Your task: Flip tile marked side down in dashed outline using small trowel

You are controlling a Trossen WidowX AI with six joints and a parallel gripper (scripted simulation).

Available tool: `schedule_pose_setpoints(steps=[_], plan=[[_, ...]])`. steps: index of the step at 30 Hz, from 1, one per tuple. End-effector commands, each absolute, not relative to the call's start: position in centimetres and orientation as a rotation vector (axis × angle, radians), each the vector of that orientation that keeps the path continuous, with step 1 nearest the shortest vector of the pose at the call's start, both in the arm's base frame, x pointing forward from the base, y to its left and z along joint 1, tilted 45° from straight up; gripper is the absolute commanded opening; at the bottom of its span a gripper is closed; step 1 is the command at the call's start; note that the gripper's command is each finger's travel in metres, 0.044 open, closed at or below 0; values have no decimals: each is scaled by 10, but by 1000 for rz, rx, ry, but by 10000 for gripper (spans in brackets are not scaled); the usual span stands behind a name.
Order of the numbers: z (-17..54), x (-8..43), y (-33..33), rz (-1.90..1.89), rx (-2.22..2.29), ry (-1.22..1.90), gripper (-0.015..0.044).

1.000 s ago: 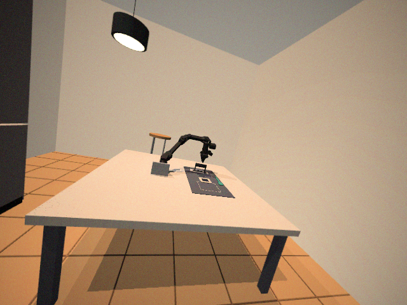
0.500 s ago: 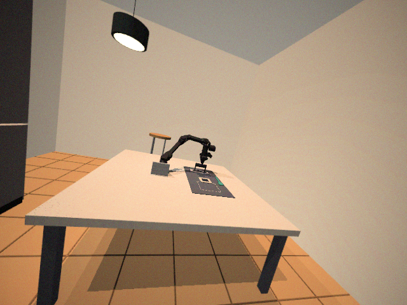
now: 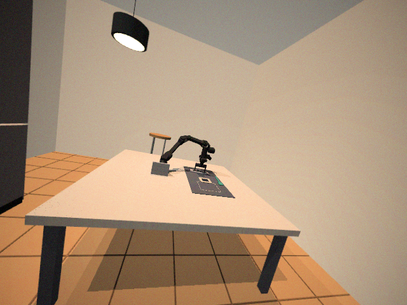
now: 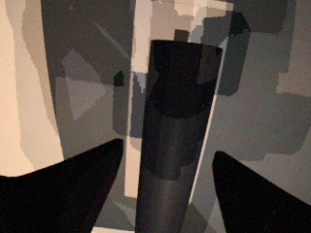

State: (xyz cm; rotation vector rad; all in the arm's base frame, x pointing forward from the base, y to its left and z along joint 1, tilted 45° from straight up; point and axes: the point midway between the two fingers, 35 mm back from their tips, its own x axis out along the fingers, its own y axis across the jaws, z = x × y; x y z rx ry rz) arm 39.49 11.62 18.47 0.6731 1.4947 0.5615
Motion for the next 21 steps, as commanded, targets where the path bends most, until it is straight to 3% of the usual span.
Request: schedule_pose_setpoints(steps=[1,4,21], plan=[[183,394,118,558,672,1497,191],[183,394,118,558,672,1497,132],[183,394,118,558,672,1497,130]])
